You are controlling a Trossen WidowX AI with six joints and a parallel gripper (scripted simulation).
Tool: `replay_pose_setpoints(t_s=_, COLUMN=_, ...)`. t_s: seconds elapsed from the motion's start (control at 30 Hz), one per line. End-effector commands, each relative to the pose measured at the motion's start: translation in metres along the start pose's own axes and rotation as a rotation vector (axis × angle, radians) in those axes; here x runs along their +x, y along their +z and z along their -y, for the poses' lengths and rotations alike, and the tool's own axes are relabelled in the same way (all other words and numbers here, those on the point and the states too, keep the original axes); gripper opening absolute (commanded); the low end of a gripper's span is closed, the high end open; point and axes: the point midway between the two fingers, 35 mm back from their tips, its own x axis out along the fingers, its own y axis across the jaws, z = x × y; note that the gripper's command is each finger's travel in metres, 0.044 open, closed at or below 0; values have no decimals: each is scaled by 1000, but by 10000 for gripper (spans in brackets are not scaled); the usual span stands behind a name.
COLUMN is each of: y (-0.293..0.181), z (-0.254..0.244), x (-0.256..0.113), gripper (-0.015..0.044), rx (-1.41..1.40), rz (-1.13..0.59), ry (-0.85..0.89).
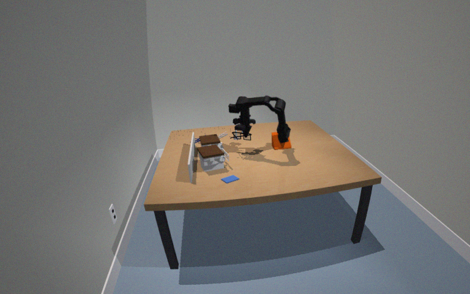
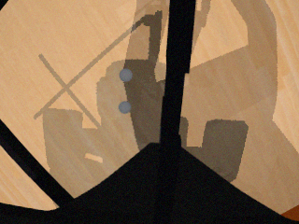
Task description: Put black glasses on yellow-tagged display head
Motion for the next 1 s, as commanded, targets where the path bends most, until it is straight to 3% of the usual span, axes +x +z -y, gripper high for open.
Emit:
replay_pose_setpoints(t_s=0.0, y=1, z=-1, x=-12, gripper=0, rx=-4, rz=-2, ry=-2)
replay_pose_setpoints(t_s=0.3, y=20, z=12, x=-17, gripper=0, rx=47, rz=5, ry=-8)
replay_pose_setpoints(t_s=0.97, y=95, z=98, x=-32, gripper=0, rx=250, rz=23, ry=-22)
